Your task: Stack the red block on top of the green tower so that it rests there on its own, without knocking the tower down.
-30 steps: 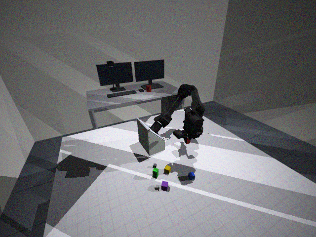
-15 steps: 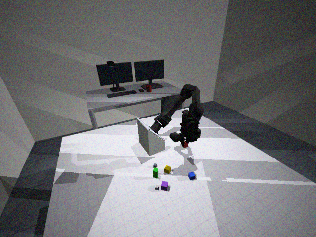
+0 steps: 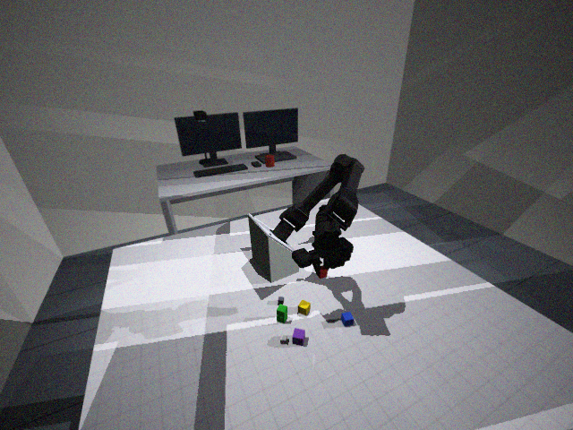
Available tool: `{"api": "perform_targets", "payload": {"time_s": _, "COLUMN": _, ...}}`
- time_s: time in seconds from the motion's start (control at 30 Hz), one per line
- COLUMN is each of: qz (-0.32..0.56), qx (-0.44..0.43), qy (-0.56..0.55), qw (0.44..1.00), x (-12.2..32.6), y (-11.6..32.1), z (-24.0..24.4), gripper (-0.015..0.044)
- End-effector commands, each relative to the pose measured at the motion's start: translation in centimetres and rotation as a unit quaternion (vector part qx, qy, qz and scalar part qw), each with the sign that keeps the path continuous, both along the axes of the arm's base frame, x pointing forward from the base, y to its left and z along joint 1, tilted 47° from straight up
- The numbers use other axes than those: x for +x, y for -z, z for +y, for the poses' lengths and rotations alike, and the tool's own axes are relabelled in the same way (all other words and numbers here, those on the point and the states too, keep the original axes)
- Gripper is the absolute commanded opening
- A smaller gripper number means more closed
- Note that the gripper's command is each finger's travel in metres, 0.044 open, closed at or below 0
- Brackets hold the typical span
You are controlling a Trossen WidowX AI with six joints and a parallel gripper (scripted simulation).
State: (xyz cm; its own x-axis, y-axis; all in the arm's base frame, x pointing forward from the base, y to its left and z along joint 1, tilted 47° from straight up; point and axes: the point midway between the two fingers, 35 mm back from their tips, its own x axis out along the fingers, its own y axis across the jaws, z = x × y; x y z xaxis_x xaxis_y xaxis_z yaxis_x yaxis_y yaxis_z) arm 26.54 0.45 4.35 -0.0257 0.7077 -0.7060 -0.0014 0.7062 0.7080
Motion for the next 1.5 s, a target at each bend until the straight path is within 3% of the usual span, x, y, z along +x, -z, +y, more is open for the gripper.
{"api": "perform_targets", "payload": {"time_s": 0.0, "qz": -0.004, "qx": -0.003, "qy": -0.002, "qw": 1.0, "x": 0.6, "y": 1.2, "z": -1.3, "gripper": 0.0}}
{"api": "perform_targets", "payload": {"time_s": 0.87, "qz": -0.004, "qx": 0.01, "qy": -0.01, "qw": 1.0, "x": 0.1, "y": 11.1, "z": -9.4, "gripper": 0.0}}
{"api": "perform_targets", "payload": {"time_s": 1.47, "qz": -0.005, "qx": 0.011, "qy": -0.01, "qw": 1.0, "x": 0.0, "y": 14.3, "z": -5.9, "gripper": 0.0}}
